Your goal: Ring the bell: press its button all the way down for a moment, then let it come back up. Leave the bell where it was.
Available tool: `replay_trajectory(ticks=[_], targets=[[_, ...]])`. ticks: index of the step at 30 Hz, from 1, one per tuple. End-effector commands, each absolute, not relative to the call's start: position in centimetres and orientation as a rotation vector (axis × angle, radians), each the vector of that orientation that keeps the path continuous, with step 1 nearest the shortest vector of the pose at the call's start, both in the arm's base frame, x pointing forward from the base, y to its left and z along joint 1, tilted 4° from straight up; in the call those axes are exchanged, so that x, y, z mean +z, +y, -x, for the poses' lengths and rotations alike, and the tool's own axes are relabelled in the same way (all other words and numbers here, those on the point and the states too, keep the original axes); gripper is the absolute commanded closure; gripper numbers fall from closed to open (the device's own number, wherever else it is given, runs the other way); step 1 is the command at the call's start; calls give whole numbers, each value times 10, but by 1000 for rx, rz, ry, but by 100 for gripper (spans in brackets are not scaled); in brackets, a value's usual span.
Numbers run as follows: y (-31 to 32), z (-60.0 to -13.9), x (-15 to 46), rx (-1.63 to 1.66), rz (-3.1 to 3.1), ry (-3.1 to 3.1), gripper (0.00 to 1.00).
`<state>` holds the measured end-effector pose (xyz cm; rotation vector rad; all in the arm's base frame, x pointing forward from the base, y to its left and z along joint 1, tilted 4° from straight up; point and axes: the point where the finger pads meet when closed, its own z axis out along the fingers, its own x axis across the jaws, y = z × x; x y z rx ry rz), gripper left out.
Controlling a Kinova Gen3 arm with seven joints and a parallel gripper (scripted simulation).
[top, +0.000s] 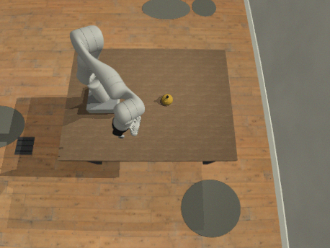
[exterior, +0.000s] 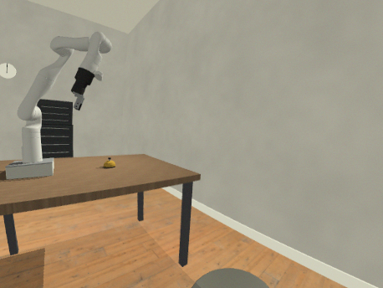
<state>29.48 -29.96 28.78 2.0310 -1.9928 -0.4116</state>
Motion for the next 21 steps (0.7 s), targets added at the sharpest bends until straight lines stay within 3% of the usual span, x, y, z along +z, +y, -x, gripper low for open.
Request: replay_trajectory(ticks=[1,21], targets=[[-300,-295,288,-409,-2031,-1993,0],[-299,-297,287,-406,-2035,-1991,0]])
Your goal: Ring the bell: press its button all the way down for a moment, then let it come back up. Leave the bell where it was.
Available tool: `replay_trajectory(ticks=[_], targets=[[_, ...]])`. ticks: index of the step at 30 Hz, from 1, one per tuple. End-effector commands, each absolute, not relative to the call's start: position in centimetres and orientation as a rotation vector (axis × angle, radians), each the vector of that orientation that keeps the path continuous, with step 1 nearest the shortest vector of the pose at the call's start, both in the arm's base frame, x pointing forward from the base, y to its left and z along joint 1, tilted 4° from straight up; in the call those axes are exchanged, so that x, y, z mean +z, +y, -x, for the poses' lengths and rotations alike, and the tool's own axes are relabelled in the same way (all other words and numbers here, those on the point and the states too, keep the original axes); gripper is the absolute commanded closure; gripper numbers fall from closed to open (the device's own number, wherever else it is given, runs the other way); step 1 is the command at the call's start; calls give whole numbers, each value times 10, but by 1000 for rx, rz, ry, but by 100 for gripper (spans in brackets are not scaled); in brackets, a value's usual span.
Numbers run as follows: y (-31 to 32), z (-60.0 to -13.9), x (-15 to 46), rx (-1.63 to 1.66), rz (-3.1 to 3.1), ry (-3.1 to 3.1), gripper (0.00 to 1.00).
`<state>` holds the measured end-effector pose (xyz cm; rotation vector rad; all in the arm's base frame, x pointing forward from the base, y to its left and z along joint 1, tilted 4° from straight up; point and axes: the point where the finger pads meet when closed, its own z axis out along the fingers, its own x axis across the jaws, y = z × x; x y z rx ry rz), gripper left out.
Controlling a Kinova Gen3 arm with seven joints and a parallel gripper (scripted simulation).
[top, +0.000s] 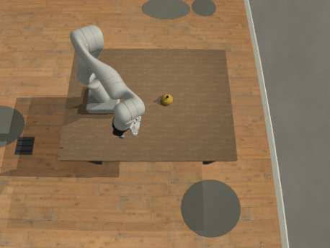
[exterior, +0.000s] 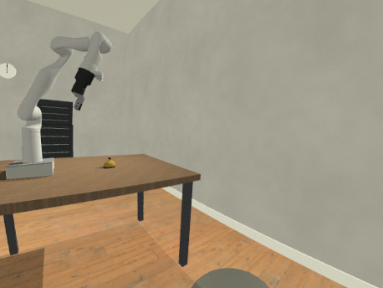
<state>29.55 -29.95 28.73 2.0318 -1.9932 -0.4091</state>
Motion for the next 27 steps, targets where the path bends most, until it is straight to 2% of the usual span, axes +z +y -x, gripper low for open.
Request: replay_trajectory(ticks=[1,6,11,13,19,27], targets=[[-297,-299,286,-404,-2039,-1989,0],[-283,-319,270,-374,-2082,-1964,0],[-248,-359,238,-316,-2170,-1918,0],[-248,-359,238,-316,-2170,-1918,0],[-190,-404,197,-249,-2280,-1864,0],[-109,-442,151,-187,-2401,-1812,0]])
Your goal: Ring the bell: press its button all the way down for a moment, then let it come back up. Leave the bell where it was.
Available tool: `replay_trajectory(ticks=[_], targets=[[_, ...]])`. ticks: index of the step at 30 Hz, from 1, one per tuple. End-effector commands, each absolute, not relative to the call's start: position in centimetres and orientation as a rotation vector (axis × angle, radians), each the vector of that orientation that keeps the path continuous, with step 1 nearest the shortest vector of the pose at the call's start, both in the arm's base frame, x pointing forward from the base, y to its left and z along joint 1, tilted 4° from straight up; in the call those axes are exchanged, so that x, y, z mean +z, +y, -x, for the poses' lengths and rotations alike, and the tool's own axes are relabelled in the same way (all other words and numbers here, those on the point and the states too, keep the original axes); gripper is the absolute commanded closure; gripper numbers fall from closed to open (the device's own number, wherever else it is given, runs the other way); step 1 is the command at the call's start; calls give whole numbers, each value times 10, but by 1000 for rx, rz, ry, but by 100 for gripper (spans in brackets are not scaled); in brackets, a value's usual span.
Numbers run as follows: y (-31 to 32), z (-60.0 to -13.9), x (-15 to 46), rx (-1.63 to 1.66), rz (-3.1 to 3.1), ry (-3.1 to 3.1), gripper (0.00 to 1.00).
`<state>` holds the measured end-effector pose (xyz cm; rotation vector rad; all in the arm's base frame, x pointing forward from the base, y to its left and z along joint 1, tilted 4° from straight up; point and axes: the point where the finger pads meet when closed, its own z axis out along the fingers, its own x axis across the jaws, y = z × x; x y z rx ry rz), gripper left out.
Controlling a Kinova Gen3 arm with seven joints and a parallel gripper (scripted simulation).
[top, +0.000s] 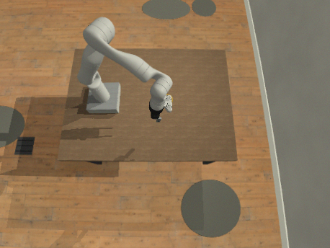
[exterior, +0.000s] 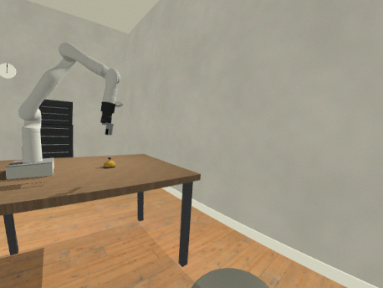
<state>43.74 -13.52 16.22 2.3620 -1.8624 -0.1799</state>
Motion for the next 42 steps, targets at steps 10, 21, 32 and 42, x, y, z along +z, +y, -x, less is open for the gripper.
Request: replay_trajectory(ticks=[10,21,32,42], targets=[[-12,-459,106,-142,-2518,-1771,0],[73,-452,71,-120,-2607,-1744,0],[90,-449,64,-117,-2623,-1739,0],[90,-449,64,-117,-2623,-1739,83]])
